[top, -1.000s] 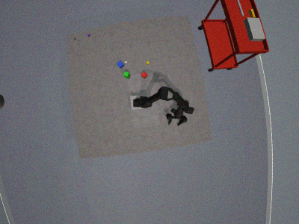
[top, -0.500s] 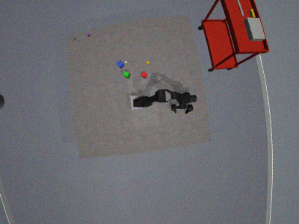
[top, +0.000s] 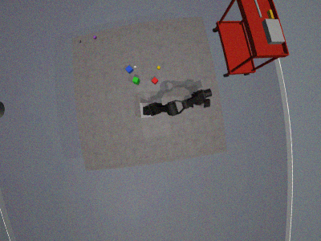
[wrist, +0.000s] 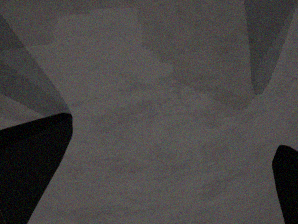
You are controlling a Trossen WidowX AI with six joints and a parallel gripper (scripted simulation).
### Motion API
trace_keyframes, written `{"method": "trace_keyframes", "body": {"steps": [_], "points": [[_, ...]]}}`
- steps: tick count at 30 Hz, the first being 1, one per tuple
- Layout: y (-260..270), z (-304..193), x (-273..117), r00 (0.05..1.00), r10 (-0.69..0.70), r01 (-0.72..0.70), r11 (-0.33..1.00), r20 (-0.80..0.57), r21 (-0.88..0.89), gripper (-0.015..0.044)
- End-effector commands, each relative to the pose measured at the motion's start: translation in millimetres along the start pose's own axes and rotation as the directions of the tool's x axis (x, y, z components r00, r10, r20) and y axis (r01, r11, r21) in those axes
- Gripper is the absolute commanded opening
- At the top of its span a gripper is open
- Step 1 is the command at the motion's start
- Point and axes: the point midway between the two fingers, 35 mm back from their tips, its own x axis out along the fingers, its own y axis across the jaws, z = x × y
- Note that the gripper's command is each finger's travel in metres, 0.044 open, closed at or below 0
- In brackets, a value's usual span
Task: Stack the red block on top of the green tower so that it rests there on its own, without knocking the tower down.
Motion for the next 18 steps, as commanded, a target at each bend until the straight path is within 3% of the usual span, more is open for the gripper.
{"method": "trace_keyframes", "body": {"steps": [1, 9, 18], "points": [[2, 25, -12, 0.997, -0.003, 0.001, 1.0, 0.082, 0.024, 0.044], [25, 73, -36, 0.978, 0.051, -0.055, 0.998, 0.203, 0.016, 0.044], [75, 122, -64, 0.943, 0.169, -0.144, 0.984, 0.287, -0.108, 0.044]]}}
